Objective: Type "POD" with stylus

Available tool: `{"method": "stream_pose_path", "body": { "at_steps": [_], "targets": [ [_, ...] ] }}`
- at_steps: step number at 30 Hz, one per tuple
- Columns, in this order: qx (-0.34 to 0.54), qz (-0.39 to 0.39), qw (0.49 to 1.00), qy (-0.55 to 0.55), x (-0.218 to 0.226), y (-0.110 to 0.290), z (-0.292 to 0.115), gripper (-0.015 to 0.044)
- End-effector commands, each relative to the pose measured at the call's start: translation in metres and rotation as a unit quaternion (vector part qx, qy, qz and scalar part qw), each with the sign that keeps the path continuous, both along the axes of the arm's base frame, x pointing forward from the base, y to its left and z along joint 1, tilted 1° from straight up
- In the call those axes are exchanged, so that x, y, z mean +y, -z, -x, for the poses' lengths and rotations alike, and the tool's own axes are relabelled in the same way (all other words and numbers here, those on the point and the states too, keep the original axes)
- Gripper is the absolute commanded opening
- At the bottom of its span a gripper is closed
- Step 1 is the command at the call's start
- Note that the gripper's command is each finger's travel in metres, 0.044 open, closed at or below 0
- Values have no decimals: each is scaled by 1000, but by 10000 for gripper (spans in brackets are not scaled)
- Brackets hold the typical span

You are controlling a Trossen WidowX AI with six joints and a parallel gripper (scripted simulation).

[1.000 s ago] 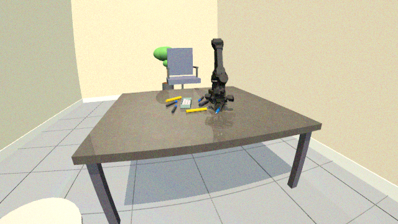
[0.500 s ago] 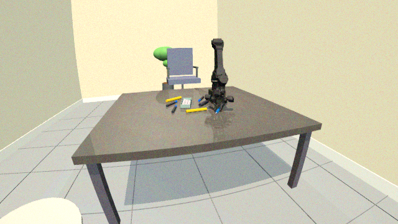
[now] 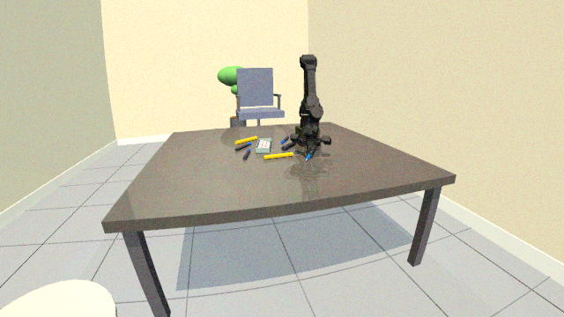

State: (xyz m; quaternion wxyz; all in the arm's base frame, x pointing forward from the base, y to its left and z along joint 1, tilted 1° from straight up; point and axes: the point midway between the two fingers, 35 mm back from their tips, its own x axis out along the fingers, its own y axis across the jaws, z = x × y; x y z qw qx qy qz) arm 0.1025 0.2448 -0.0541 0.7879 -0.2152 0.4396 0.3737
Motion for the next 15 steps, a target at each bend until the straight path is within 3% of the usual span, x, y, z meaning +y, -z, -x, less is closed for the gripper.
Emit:
{"method": "stream_pose_path", "body": {
  "at_steps": [1, 15],
  "targets": [
    [1, 0, 1000, 0, 0, 0, 0, 0],
    [0, -1, 1000, 0, 2, -30, 0, 0]
  ]
}}
